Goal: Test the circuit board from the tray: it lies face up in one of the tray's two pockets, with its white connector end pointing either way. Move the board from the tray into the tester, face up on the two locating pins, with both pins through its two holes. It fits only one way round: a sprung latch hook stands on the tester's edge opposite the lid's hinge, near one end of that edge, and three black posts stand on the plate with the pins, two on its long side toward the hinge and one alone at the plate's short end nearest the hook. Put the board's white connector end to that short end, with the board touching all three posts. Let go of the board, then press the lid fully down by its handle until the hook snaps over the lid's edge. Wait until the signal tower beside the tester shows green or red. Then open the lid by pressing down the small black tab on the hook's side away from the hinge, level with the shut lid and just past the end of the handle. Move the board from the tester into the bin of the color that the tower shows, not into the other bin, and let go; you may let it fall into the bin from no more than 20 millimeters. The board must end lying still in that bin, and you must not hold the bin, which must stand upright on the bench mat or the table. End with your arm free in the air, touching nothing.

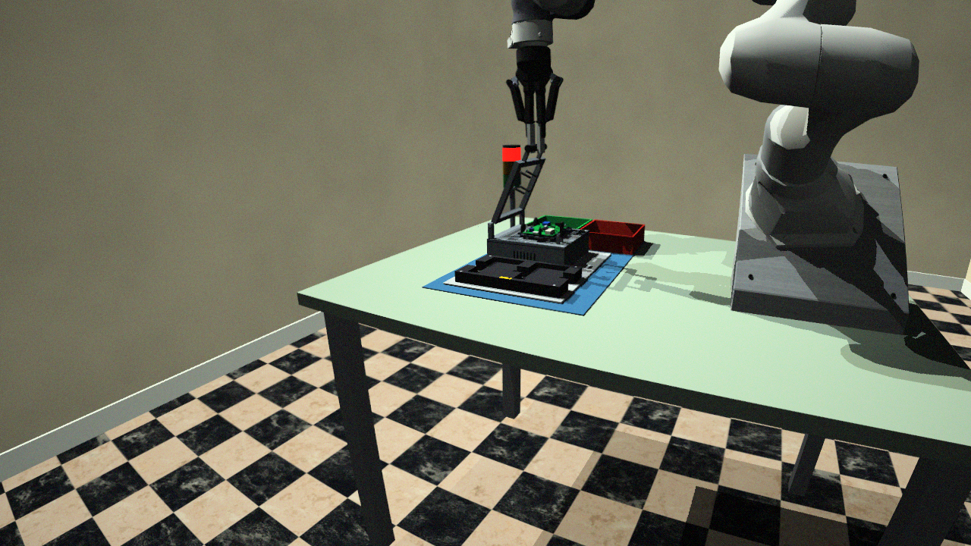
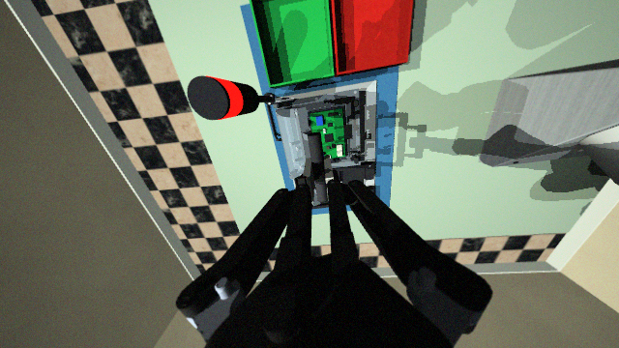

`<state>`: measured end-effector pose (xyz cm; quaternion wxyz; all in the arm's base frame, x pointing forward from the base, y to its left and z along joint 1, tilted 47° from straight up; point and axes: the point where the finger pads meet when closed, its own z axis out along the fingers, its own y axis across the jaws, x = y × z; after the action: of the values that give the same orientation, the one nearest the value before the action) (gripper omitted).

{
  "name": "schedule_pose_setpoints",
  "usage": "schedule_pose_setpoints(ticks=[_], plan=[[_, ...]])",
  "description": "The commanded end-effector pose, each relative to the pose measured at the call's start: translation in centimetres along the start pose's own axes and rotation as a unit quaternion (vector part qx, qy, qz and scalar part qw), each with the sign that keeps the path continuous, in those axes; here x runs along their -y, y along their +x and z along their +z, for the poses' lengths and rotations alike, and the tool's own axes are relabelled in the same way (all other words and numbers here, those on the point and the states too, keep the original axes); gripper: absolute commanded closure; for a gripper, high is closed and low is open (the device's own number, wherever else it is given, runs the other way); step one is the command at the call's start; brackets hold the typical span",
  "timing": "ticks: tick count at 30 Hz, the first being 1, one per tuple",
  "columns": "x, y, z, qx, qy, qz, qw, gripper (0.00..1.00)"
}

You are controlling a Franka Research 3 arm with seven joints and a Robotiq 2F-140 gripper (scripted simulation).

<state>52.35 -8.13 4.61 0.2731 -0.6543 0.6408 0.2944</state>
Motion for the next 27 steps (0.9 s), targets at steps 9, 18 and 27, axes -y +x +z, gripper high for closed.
schedule_pose_setpoints(ticks=[9, 18, 27], plan=[[2.5, 0.1, -1.1, 0.0, 0.008, -0.003, 1.0, 1.0], [2.6, 0.1, -1.1, 0.0, 0.008, -0.003, 1.0, 1.0], [2.6, 0.1, -1.1, 0.0, 0.008, -0.003, 1.0, 1.0]])
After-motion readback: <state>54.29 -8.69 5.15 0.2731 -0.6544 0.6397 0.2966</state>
